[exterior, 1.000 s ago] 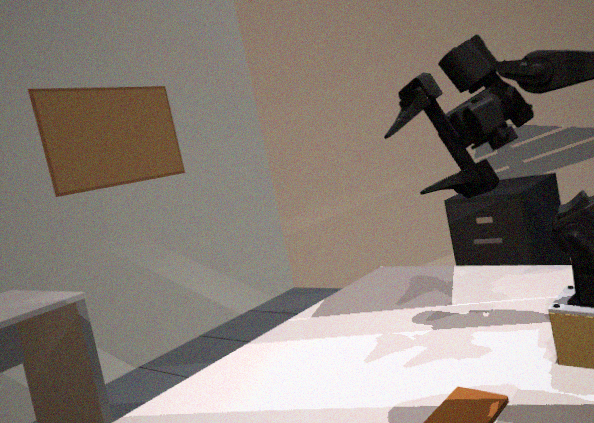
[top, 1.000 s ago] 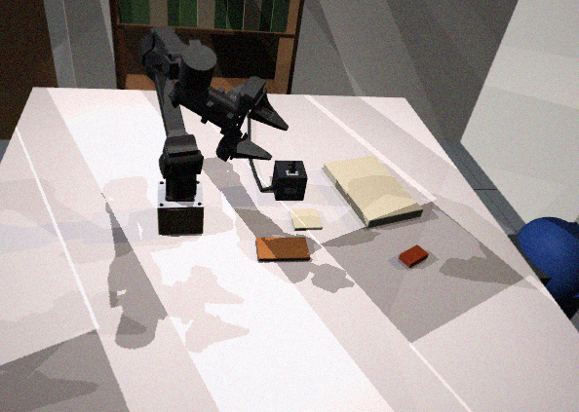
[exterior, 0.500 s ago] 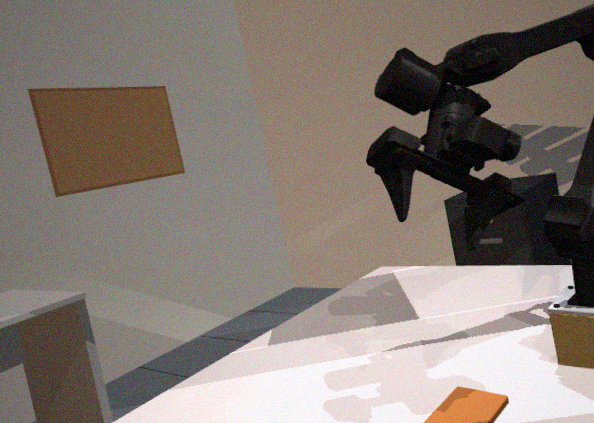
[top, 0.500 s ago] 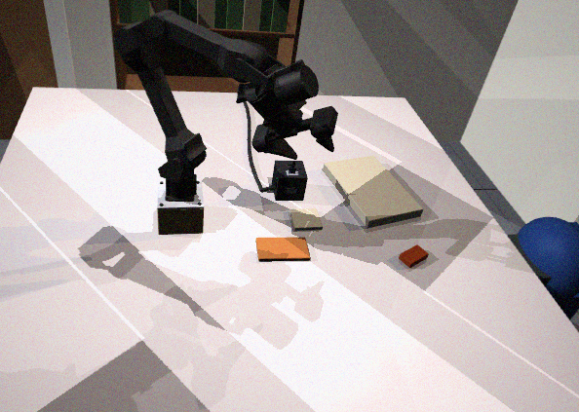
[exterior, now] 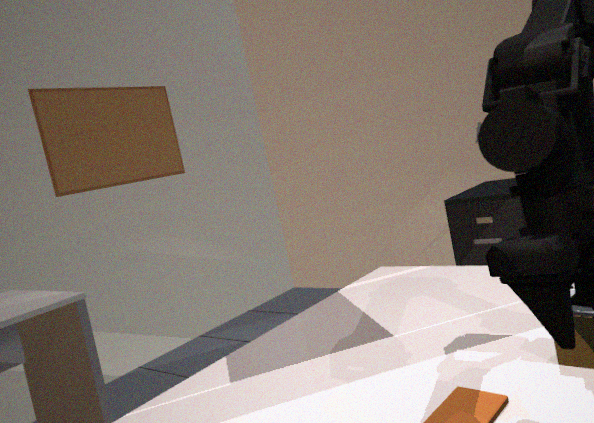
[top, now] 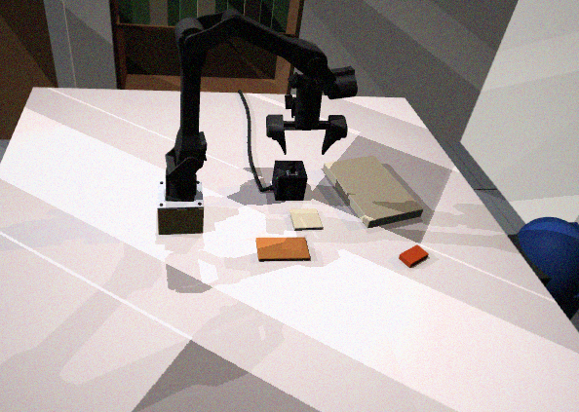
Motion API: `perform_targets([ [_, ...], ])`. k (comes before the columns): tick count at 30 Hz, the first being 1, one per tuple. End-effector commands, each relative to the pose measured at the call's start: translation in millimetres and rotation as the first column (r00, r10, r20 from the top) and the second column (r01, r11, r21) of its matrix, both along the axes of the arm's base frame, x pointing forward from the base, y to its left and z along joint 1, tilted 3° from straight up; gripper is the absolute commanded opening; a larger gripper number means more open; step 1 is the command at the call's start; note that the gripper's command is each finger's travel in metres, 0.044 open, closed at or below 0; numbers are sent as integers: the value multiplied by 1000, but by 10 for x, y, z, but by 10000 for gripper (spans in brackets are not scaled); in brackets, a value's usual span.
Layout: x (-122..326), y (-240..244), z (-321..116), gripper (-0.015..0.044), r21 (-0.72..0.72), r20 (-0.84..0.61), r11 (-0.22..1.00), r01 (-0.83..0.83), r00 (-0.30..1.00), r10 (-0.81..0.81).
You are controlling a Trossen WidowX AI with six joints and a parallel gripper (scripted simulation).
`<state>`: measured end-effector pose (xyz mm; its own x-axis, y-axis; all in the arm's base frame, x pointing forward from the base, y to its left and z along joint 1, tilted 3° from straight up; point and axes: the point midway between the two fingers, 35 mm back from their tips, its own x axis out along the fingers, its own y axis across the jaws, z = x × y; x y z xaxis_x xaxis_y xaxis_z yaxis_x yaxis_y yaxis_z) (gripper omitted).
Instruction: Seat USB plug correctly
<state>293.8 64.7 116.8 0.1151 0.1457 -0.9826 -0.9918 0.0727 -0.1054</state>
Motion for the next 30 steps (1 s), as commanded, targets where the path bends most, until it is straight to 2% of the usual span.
perform_targets([
  [1,-73,296,-162,440,-87,-88,992,-93,992,85],
  [30,-106,316,-391,440,-92,-92,991,-99,992,90],
])
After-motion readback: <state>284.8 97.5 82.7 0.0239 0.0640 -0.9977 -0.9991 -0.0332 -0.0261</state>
